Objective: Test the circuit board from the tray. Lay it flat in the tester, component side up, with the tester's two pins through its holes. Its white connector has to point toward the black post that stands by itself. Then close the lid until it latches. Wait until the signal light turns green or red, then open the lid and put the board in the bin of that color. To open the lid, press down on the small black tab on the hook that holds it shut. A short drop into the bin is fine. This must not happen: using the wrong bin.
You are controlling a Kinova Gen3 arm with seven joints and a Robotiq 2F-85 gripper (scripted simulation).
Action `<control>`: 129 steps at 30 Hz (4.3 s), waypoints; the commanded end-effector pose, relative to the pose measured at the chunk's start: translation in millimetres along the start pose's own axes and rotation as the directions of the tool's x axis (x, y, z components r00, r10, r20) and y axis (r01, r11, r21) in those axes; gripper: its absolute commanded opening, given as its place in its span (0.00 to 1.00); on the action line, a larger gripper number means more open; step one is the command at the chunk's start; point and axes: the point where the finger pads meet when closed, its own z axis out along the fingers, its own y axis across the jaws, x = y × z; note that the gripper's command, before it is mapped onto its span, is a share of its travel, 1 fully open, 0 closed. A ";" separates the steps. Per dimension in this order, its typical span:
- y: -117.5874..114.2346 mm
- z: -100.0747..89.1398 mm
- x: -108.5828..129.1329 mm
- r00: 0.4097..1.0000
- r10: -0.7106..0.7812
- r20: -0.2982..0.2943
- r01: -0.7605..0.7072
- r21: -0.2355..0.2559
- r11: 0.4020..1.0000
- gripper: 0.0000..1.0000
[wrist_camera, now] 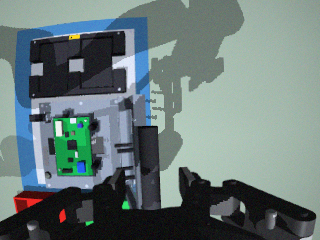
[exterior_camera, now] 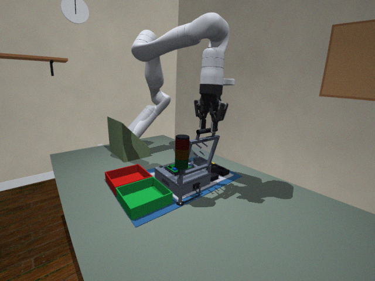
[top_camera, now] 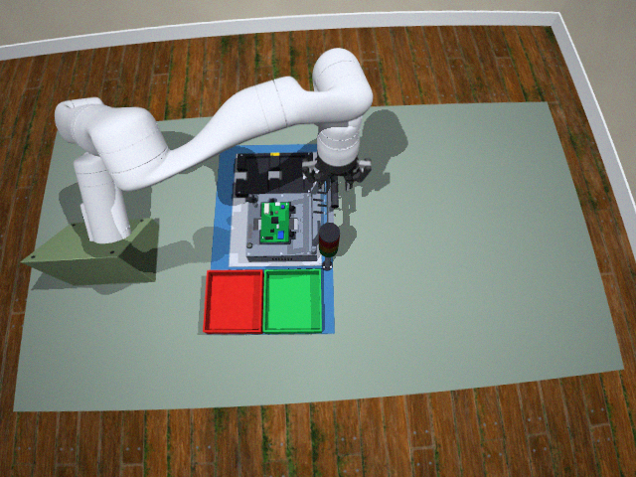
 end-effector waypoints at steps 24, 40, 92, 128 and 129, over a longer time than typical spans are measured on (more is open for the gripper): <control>-1.3 7.2 -0.5 1.000 -0.001 -0.003 0.001 0.003 1.000 0.50; -1.3 7.2 -0.5 1.000 -0.001 -0.003 0.001 0.003 1.000 0.00; -6.6 6.0 -0.5 1.000 -0.001 -0.003 0.001 0.003 1.000 0.00; -55.4 1.0 -0.6 1.000 -0.001 -0.003 0.001 0.003 1.000 0.00; -57.8 1.1 -0.5 1.000 -0.001 -0.003 0.001 0.003 1.000 0.00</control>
